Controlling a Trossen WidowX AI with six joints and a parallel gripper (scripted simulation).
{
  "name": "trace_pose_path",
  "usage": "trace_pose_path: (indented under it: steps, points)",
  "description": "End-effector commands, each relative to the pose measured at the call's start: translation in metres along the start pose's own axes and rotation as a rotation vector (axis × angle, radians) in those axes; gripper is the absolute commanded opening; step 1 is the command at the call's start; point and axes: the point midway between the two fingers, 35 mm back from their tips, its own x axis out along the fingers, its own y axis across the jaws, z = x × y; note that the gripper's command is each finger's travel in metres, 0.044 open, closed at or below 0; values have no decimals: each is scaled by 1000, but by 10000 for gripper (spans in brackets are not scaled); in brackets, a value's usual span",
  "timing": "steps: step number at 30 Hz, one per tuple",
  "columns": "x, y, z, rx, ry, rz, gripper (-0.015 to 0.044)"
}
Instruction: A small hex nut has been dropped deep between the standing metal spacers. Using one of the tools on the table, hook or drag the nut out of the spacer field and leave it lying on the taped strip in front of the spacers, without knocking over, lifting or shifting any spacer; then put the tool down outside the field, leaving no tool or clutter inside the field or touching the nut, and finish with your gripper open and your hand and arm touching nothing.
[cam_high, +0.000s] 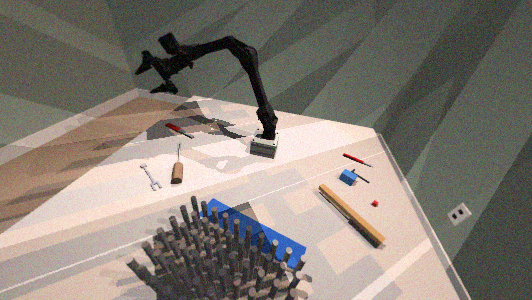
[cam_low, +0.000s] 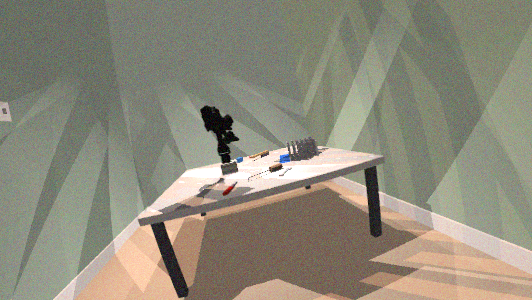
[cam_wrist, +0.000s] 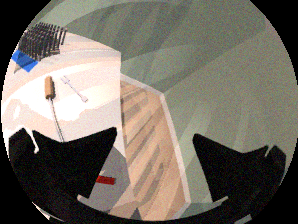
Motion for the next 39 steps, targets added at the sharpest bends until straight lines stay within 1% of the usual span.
trace_pose_path:
  steps: [1, 6, 11, 14, 18, 22, 26, 30, 35, 39]
  points:
    - [32, 33, 40, 30, -13, 48, 440]
    - [70, 92, 100, 73, -28, 118, 440]
    - [91, 160, 158, 116, -34, 181, 440]
    - [95, 202, 190, 140, -37, 215, 440]
    - [91, 265, 223, 110, -34, 282, 440]
    - [86, 299, 242, 105, -41, 306, 440]
    - [70, 353, 275, 120, -69, 330, 440]
    - [41, 415, 305, 144, -109, 359, 440]
    - [-9, 486, 330, 186, -168, 399, 440]
    - [-56, 535, 338, 230, -220, 438, 440]
